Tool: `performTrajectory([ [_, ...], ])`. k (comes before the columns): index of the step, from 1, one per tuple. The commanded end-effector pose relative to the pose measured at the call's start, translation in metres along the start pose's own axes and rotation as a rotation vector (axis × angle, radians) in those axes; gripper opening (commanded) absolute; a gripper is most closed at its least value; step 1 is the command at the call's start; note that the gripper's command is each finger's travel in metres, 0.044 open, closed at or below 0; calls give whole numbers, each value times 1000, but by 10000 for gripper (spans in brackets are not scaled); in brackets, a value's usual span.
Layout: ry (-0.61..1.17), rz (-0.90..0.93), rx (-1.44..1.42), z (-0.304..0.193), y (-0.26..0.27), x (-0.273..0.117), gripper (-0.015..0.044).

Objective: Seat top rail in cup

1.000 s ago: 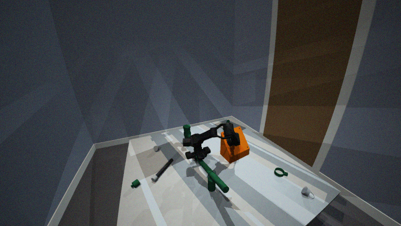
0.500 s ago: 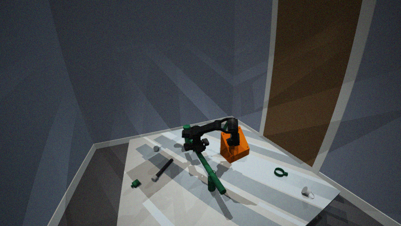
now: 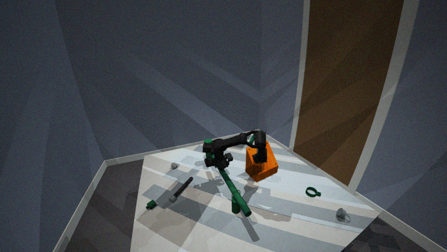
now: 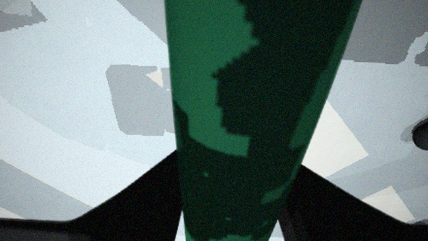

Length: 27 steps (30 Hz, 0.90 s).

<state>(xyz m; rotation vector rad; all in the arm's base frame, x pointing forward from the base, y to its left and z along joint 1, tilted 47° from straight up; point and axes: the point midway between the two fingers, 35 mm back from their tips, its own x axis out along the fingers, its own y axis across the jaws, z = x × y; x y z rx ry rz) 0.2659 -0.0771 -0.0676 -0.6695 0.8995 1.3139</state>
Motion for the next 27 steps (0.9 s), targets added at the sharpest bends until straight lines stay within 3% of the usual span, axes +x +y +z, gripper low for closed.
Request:
performTrajectory([
  [1,0,-2,0,0,0,0,0],
  [27,1,-2,0,-11,-5,-10,0],
])
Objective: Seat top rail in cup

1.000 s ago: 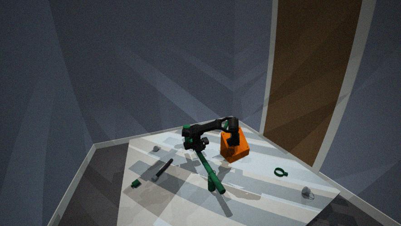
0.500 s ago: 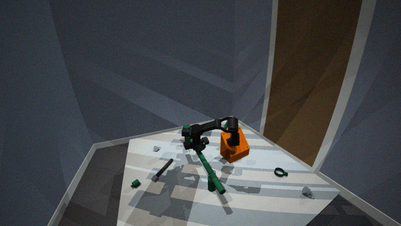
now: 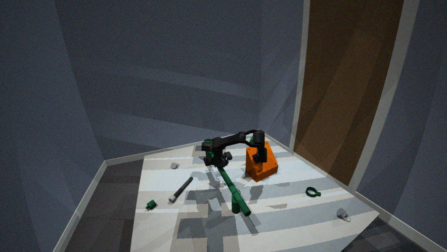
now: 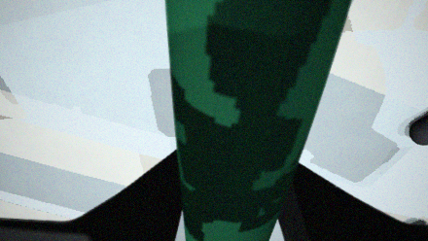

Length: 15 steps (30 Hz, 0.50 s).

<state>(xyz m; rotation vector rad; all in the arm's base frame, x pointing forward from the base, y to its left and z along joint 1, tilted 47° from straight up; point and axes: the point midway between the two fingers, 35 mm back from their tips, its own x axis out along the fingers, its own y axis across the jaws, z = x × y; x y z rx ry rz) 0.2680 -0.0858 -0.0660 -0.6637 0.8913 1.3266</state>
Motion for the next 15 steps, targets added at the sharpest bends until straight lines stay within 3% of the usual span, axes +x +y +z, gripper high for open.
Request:
performTrajectory([
  [1,11,-10,6,-4,-1,-4,0],
  [15,11,-10,6,-1,2,1,0],
])
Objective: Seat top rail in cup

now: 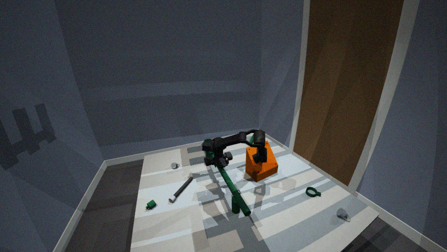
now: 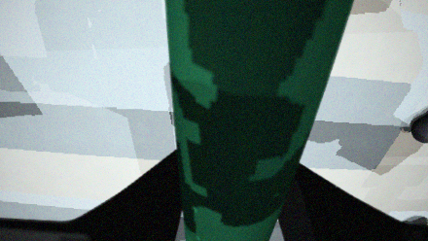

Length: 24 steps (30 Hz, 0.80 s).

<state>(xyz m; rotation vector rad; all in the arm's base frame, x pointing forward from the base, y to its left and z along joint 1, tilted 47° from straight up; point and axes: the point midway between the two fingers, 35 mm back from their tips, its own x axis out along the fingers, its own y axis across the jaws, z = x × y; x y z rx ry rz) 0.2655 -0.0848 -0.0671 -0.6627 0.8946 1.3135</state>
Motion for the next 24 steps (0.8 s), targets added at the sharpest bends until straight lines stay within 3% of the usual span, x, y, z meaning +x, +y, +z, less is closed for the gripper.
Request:
performTrajectory([
  [1,8,-1,-3,0,-1,0,0],
  [24,6,3,-4,-10,-3,1,0],
])
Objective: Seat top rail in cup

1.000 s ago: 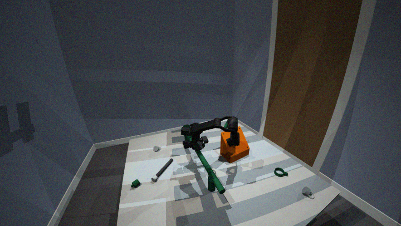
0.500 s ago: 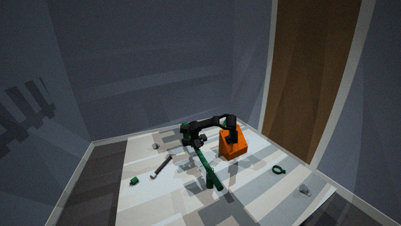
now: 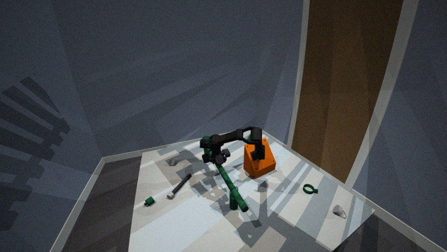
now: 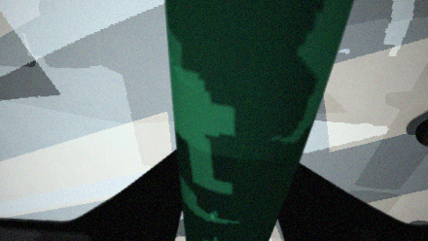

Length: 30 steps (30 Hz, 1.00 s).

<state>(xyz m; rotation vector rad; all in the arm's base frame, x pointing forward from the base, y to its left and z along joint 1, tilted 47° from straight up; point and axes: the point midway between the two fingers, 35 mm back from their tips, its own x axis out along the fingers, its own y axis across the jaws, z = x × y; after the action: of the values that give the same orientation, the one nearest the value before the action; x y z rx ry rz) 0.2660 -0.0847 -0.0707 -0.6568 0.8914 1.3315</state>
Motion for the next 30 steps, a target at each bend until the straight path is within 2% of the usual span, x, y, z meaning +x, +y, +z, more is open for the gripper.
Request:
performTrajectory([
  [1,13,-11,2,-10,-2,-1,0],
  [30,12,-8,2,-17,-1,1,0],
])
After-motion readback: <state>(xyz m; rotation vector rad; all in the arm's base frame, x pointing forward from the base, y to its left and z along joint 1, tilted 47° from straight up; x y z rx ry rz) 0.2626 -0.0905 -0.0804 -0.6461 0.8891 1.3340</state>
